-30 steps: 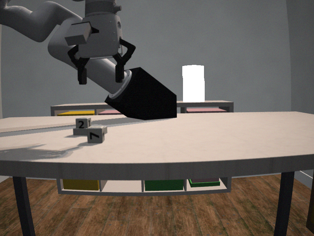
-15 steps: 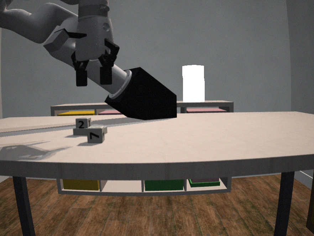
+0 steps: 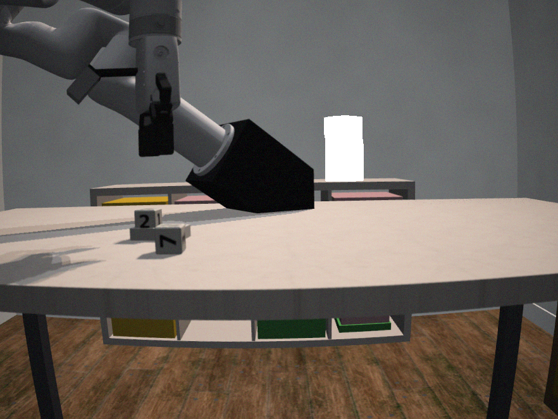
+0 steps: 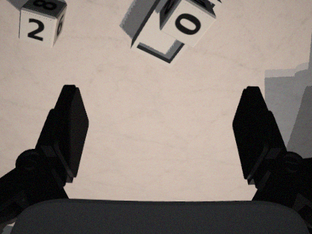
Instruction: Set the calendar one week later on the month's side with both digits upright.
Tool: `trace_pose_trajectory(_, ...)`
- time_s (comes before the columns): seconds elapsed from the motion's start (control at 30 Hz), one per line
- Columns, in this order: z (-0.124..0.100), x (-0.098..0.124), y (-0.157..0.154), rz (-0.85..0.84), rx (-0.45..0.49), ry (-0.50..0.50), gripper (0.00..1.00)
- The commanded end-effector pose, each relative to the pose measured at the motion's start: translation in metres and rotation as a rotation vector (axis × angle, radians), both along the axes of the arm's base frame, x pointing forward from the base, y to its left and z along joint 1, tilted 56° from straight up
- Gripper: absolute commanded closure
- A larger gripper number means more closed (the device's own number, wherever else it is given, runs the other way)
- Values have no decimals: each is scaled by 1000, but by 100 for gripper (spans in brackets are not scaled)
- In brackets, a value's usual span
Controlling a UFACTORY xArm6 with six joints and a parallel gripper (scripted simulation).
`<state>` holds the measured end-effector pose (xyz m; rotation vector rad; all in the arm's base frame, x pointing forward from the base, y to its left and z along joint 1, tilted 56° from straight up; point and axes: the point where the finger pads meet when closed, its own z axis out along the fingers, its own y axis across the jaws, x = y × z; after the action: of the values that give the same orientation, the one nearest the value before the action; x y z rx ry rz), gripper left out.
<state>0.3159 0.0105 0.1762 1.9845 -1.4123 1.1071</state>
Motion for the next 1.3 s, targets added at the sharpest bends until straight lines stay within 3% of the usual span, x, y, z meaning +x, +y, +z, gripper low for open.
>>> trace_pose_trajectory(0.0,2,-4,-4,-82,49,-120,0)
trace_pose_trajectory(0.23,3,-11,-12,-215,130,-294,0)
trace_pose_trajectory(0.67,4,-15,-17,-296,180,-401,0)
trace_pose_trajectory(0.7,4,-15,-17,-296,180,-401,51)
trace_pose_trajectory(1.27,4,-15,-17,-296,180,-401,51)
